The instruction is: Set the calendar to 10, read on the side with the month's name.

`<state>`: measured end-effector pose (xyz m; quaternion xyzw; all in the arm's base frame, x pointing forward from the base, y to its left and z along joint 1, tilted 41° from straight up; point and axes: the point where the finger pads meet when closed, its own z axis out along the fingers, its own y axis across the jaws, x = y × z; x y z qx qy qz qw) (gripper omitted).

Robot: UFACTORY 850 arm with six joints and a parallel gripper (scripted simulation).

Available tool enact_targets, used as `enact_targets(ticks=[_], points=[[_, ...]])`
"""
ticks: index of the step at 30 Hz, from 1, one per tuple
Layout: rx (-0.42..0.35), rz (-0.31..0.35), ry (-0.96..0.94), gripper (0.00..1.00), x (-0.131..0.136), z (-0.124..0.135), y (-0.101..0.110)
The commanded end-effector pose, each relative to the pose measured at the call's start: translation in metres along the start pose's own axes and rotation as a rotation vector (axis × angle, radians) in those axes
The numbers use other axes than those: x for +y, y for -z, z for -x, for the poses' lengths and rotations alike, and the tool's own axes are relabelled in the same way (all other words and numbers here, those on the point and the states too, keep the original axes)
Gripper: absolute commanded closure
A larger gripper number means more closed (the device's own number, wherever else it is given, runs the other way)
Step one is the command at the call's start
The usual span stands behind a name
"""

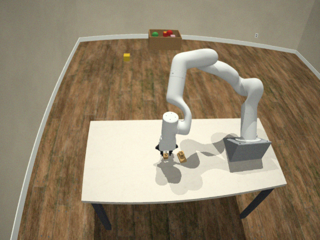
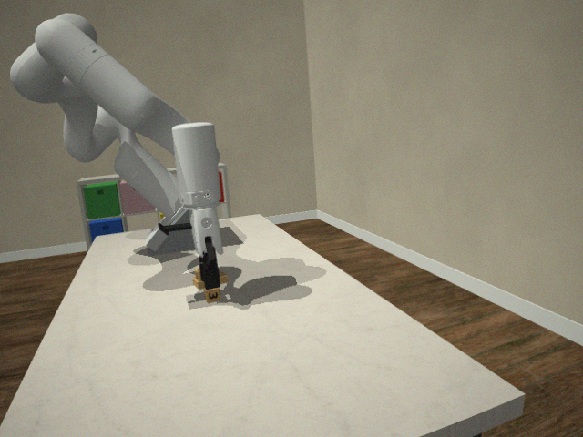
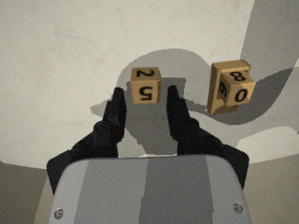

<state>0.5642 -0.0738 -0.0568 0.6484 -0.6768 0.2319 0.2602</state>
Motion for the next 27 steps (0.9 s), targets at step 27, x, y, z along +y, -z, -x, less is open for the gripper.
enact_targets(ticks=[27], points=[[0.0, -0.002, -0.001, 0.53, -0.001, 0.0, 0.018]])
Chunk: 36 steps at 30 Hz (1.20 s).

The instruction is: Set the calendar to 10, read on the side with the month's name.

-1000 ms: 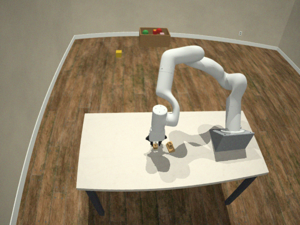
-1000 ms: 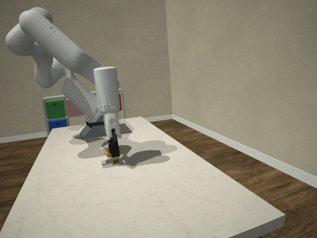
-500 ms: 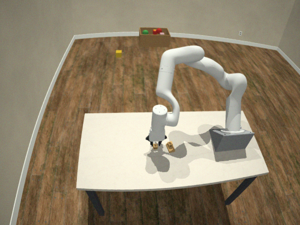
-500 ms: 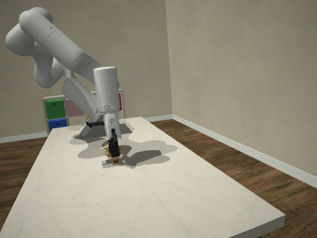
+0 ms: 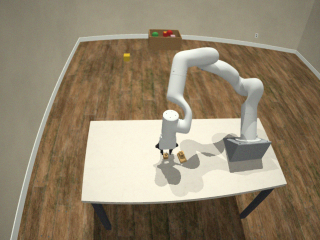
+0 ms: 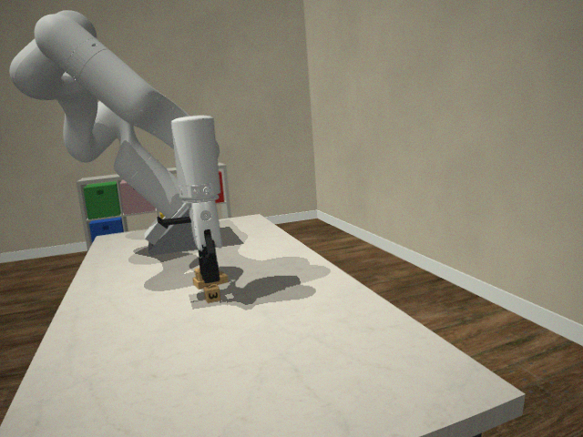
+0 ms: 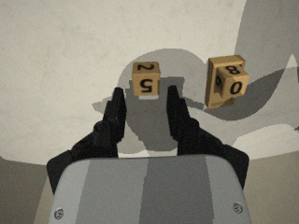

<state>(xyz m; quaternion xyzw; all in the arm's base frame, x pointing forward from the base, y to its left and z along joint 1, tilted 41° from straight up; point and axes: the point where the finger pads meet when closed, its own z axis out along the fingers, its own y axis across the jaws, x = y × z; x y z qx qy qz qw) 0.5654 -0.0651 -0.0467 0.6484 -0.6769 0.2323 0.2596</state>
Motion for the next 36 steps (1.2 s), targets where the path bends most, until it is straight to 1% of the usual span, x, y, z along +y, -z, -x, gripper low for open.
enact_targets(ticks=[1, 6, 9, 18, 21, 26, 28, 36], points=[[0.0, 0.0, 0.0, 0.53, 0.0, 0.0, 0.008], [0.0, 0.0, 0.0, 0.53, 0.0, 0.0, 0.027], [0.0, 0.0, 0.0, 0.53, 0.0, 0.0, 0.034], [0.005, 0.0, 0.0, 0.53, 0.0, 0.0, 0.037], [0.051, 0.003, 0.001, 0.53, 0.0, 0.001, 0.036], [0.193, 0.003, 0.001, 0.53, 0.0, 0.002, 0.036], [0.231, 0.0, 0.0, 0.53, 0.0, 0.002, 0.037], [0.254, 0.0, 0.0, 0.53, 0.0, 0.005, 0.037]])
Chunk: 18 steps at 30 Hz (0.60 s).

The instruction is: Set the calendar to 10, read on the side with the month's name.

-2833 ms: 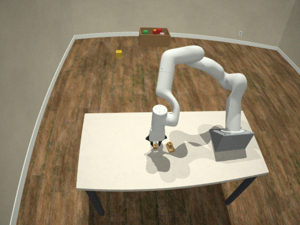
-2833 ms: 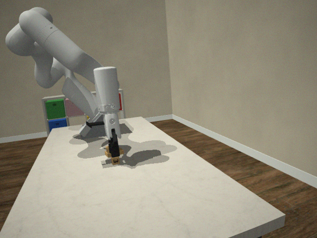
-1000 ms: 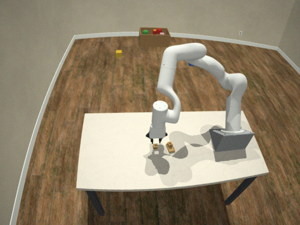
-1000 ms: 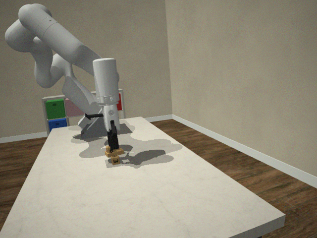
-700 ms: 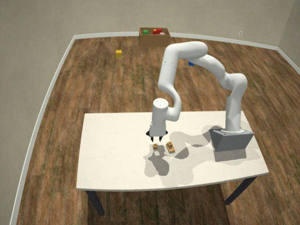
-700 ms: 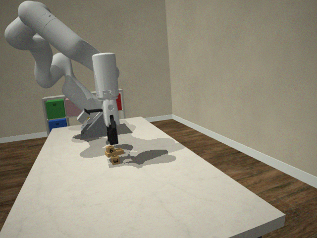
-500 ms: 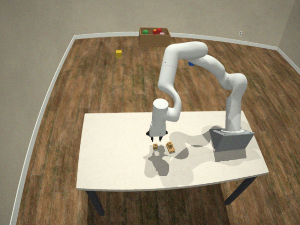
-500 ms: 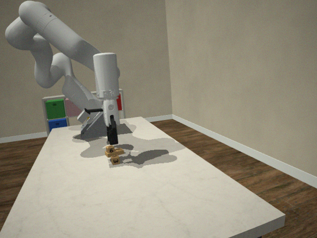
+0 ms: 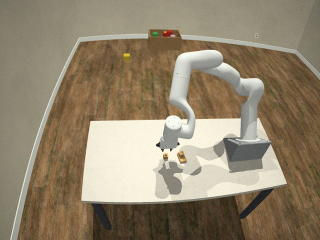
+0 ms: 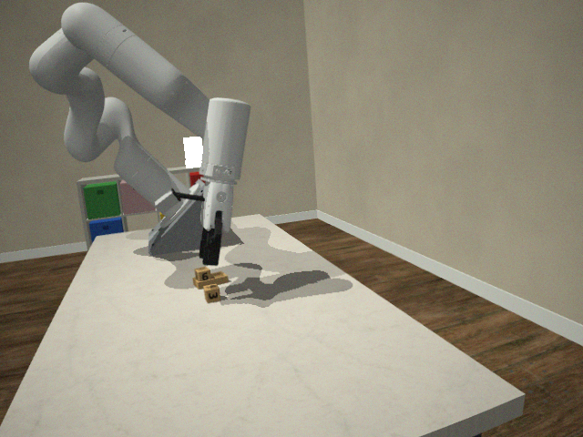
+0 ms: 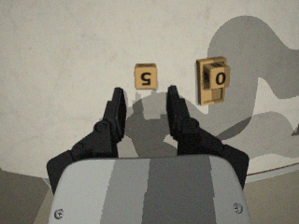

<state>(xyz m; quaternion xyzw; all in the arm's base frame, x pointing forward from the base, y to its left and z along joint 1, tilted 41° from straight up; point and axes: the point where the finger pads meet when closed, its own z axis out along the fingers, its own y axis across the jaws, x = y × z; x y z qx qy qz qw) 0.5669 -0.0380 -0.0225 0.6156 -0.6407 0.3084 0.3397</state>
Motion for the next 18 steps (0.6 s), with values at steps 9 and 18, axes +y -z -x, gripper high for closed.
enact_targets(ticks=[9, 18], points=[[0.23, -0.001, 0.0, 0.53, -0.0007, 0.0026, 0.0004], [0.268, -0.001, 0.0, 0.53, -0.0009, 0.0054, -0.0004]])
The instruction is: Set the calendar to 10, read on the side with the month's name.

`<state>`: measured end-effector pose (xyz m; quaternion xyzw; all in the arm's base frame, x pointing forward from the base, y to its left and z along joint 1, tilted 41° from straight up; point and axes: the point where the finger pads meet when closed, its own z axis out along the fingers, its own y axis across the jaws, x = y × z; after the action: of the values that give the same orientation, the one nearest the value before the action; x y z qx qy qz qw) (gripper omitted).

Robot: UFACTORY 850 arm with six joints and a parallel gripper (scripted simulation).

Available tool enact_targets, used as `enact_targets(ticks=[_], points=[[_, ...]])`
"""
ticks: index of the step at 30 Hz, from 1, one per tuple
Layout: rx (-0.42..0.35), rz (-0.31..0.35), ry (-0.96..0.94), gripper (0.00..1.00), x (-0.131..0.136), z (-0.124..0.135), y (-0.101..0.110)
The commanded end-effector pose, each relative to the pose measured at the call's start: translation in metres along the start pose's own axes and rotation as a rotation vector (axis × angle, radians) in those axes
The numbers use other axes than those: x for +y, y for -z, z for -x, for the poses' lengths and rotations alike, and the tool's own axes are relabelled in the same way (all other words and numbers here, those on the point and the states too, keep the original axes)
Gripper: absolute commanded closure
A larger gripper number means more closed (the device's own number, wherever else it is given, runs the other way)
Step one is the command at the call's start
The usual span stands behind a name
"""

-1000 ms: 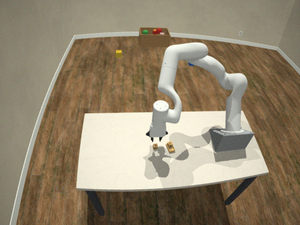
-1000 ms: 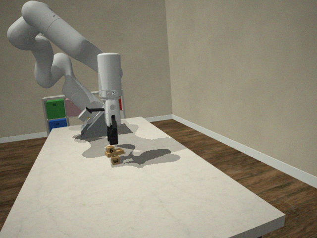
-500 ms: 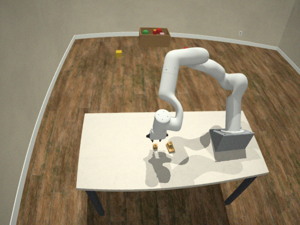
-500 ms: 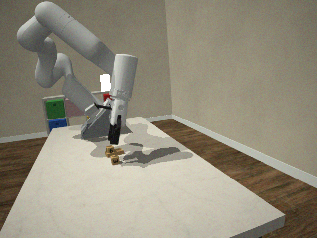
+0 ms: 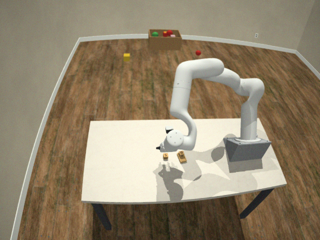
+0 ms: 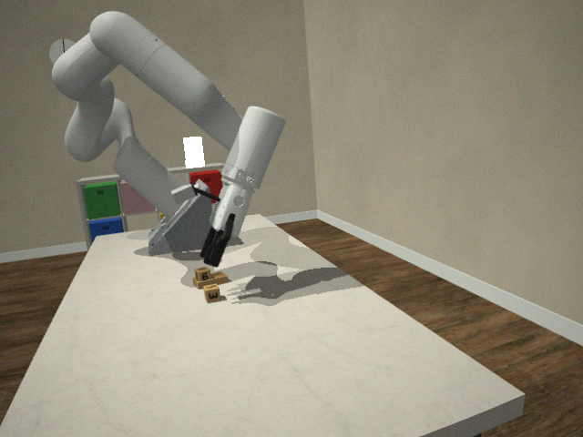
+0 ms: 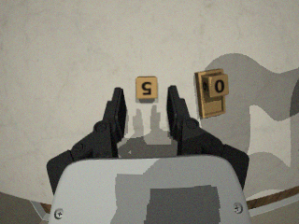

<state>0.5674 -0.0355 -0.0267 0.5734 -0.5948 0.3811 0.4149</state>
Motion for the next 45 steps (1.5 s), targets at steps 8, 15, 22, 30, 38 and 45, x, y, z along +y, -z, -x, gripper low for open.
enact_targets(ticks=[8, 15, 22, 30, 38, 45], points=[[0.227, -0.001, 0.0, 0.53, -0.0003, 0.0027, 0.0003], [0.239, -0.001, 0.0, 0.53, -0.0003, 0.0054, 0.0], [0.403, -0.001, 0.001, 0.53, -0.0012, 0.0067, -0.0015], [0.474, -0.001, 0.0, 0.53, -0.0002, 0.0102, -0.0016], [0.474, -0.001, 0.0, 0.53, -0.0002, 0.0102, -0.0016], [0.474, -0.001, 0.0, 0.53, -0.0002, 0.0104, -0.0021]])
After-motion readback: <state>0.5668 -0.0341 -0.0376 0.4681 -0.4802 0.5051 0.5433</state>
